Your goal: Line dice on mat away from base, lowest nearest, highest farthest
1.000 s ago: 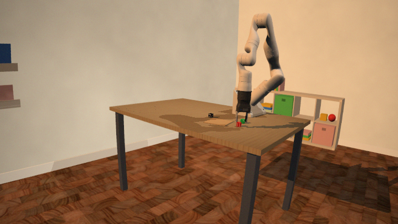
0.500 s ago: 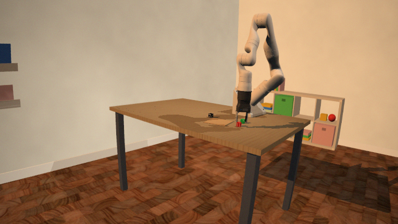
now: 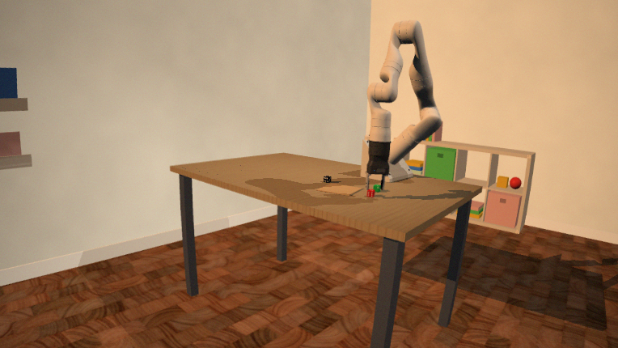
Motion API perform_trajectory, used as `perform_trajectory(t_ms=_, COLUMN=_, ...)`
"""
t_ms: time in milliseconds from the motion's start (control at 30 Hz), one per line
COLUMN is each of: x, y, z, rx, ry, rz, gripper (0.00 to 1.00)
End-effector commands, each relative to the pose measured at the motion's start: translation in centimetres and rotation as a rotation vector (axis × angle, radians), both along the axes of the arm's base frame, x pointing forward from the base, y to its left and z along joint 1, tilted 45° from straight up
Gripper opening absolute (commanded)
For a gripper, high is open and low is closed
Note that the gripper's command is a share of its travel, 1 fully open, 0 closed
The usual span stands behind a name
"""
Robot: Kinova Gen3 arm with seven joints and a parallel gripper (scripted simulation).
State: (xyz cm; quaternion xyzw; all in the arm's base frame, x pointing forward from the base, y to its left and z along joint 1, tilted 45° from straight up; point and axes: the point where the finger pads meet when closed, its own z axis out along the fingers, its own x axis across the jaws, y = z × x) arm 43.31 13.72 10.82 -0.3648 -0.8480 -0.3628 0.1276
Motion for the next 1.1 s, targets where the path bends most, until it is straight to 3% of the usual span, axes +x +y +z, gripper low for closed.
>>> perform_trajectory(t_ms=0, x=0.1, y=-0.1, z=0.0, rx=0.0, ry=-0.001, rz=-0.001, gripper=1.0)
perform_trajectory(t_ms=233, x=0.0, y=-0.9, z=0.9, rx=0.0, ry=-0.001, rz=-0.001, gripper=1.0)
perform_trajectory(t_ms=833, x=-0.4, y=-6.9, z=6.9, rx=0.0, ry=-0.001, rz=-0.001, gripper=1.0)
perform_trajectory(t_ms=1067, x=-0.5, y=-7.5, z=7.4, rx=0.0, ry=-0.001, rz=-0.001, gripper=1.0)
